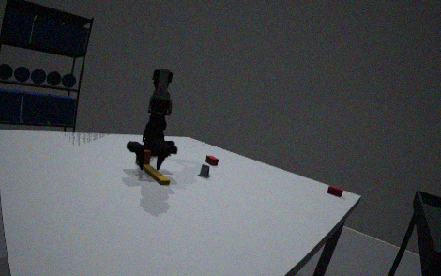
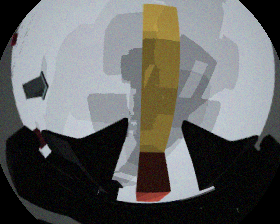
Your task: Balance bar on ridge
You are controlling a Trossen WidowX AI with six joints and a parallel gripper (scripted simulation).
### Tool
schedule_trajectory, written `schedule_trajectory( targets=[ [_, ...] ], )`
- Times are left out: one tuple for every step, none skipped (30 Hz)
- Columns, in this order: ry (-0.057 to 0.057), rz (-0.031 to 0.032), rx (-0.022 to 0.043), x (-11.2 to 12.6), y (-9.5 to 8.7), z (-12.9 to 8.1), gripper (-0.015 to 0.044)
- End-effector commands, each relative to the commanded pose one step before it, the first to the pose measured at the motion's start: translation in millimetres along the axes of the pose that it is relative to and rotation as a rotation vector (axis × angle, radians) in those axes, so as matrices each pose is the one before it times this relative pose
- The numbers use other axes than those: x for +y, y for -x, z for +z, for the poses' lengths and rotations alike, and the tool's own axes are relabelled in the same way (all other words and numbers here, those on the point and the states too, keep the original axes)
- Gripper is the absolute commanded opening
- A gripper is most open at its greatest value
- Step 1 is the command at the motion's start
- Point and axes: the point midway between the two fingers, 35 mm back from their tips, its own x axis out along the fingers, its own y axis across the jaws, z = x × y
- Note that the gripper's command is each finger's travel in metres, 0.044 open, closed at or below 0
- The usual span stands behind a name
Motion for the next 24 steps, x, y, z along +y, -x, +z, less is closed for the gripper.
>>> schedule_trajectory(
  targets=[
    [0.0036,0.00381,0.00088,0.80,-2.14,-0.37,0.0315],
    [0.0000,0.00000,0.00000,0.00,0.00,0.00,0.0315],
    [0.0000,0.00000,0.00000,0.00,0.00,0.00,0.0315],
    [0.0000,0.00000,0.00000,0.00,0.00,0.00,0.0315],
    [0.0000,0.00000,0.00000,0.00,0.00,0.00,0.0315],
    [0.0000,0.00000,0.00000,0.00,0.00,0.00,0.0315],
    [0.0000,0.00000,0.00000,0.00,0.00,0.00,0.0315],
    [0.0000,0.00000,0.00000,0.00,0.00,0.00,0.0315],
    [0.0000,0.00000,0.00000,0.00,0.00,0.00,0.0315],
    [0.0000,0.00000,0.00000,0.00,0.00,0.00,0.0315],
    [-0.0035,-0.00265,0.00179,-0.46,0.53,-0.38,0.0289],
    [0.0000,0.00000,0.00000,0.00,0.00,0.00,0.0263],
    [0.0000,0.00000,0.00000,0.00,0.00,0.00,0.0236],
    [0.0000,0.00000,0.00000,0.00,0.00,0.00,0.0210],
    [0.0000,0.00000,0.00000,0.00,0.00,0.00,0.0184],
    [0.0000,0.00000,0.00000,0.00,0.00,0.00,0.0157],
    [0.0000,0.00000,0.00000,0.00,0.00,0.00,0.0131],
    [0.0000,0.00000,0.00000,0.00,0.00,0.00,0.0125],
    [0.0000,0.00000,0.00000,0.00,0.00,0.00,0.0118],
    [0.0000,0.00000,0.00000,0.00,0.00,0.00,0.0111],
    [0.0000,0.00000,0.00000,0.00,0.00,0.00,0.0105],
    [0.0000,0.00000,0.00000,0.00,0.00,0.00,0.0098],
    [0.0000,0.00000,0.00000,0.00,0.00,0.00,0.0091],
    [0.0000,0.00000,0.00000,0.00,0.00,0.00,0.0085]
  ],
)
